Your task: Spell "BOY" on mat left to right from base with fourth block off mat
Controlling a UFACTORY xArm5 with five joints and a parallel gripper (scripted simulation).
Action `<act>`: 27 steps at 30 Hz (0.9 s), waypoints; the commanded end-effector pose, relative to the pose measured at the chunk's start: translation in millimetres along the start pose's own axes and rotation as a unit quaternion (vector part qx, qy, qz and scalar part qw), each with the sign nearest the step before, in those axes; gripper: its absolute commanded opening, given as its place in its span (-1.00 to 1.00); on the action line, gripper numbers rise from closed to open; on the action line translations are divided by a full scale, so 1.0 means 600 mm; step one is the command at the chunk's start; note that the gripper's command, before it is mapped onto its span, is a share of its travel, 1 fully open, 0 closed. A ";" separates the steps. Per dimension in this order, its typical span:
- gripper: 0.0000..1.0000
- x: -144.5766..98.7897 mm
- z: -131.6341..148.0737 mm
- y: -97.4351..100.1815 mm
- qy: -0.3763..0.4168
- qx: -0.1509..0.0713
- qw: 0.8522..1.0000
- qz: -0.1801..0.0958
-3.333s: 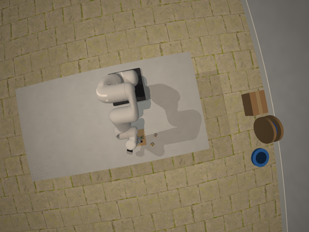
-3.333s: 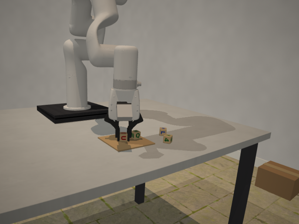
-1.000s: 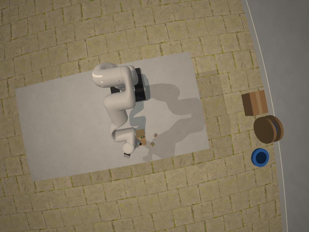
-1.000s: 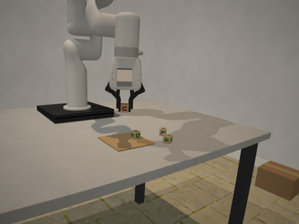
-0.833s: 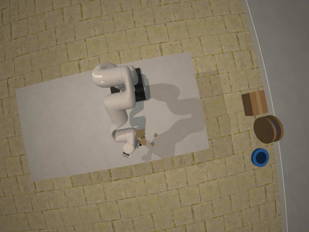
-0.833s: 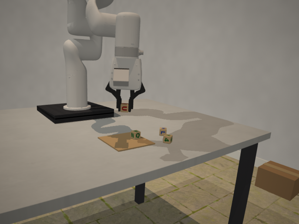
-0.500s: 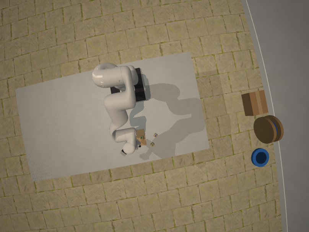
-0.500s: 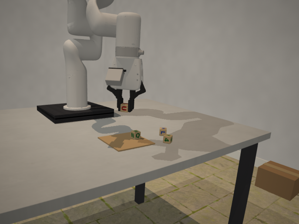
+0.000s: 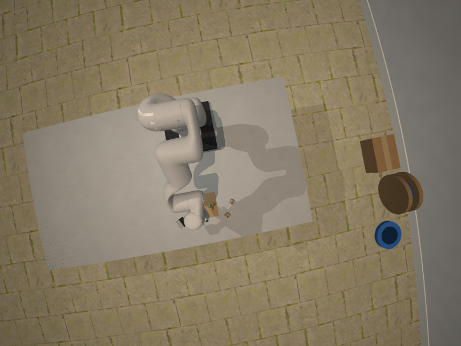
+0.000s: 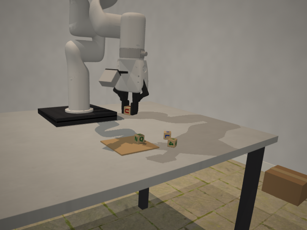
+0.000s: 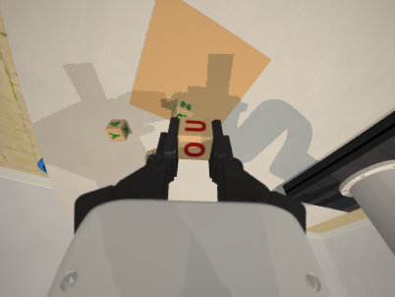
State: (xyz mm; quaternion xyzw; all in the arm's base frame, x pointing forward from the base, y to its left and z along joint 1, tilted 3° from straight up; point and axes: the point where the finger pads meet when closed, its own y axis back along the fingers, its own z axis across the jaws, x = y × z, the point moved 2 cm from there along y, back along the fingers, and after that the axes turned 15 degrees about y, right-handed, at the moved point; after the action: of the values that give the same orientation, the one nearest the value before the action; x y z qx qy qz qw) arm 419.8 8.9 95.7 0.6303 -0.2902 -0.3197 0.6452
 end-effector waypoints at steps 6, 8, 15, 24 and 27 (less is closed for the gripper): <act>-0.57 0.000 -0.004 0.002 -0.101 0.001 0.995 0.001; -0.57 -0.001 -0.005 0.003 -0.141 0.002 0.990 0.001; -0.57 -0.002 -0.007 0.003 -0.194 0.002 0.981 0.001; -0.57 -0.002 -0.007 0.003 -0.195 0.002 0.981 0.001; -0.57 -0.002 -0.007 0.003 -0.195 0.002 0.981 0.001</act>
State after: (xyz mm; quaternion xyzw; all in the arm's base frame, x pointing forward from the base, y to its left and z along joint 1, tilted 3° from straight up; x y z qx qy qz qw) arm 421.1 12.3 95.9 0.5563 -0.4097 -0.4356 0.5770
